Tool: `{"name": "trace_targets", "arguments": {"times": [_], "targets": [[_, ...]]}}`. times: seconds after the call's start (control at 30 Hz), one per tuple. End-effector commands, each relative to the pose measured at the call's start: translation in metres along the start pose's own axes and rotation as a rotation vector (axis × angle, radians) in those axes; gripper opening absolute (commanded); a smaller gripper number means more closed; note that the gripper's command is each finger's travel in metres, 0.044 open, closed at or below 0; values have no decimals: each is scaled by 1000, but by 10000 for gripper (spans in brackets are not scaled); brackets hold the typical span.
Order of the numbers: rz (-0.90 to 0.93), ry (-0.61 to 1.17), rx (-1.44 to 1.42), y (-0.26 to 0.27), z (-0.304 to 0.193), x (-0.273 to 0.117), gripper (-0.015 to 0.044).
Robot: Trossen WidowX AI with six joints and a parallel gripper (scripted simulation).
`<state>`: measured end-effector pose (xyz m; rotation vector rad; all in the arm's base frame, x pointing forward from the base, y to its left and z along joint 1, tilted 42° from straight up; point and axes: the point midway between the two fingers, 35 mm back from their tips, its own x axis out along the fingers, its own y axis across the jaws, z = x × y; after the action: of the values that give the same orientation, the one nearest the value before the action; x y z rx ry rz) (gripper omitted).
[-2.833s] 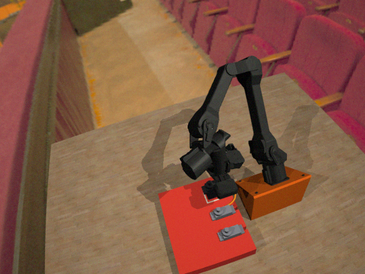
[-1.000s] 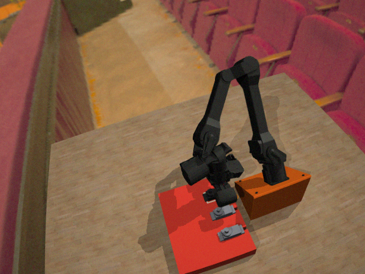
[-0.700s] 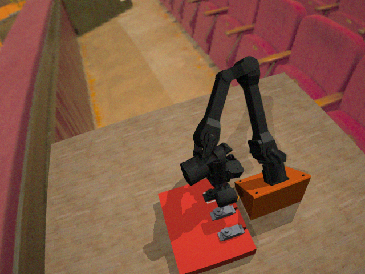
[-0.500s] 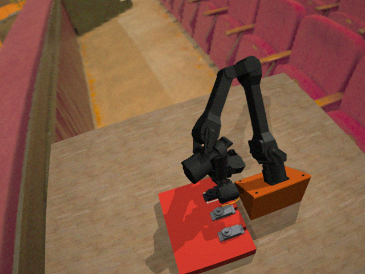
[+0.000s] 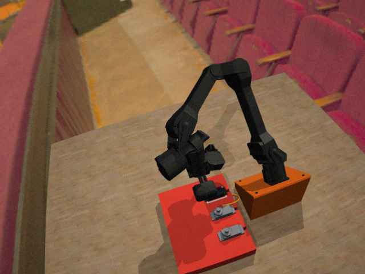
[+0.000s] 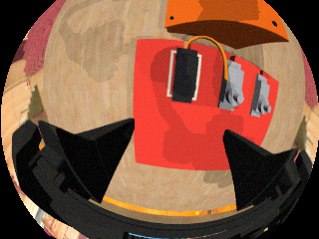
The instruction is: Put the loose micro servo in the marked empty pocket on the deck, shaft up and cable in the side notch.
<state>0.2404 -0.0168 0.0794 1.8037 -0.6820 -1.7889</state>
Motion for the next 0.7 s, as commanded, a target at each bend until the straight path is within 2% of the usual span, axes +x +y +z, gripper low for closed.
{"name": "trace_targets", "arguments": {"times": [0.0, 0.2, 0.37, 0.67], "targets": [[-7, 2, 8, -1, -28, -17, 440], [-8, 3, 8, -2, -49, -32, 440], [-4, 8, 9, 0, -41, -71, 440], [-3, 8, 9, 1, -40, -74, 440]]}}
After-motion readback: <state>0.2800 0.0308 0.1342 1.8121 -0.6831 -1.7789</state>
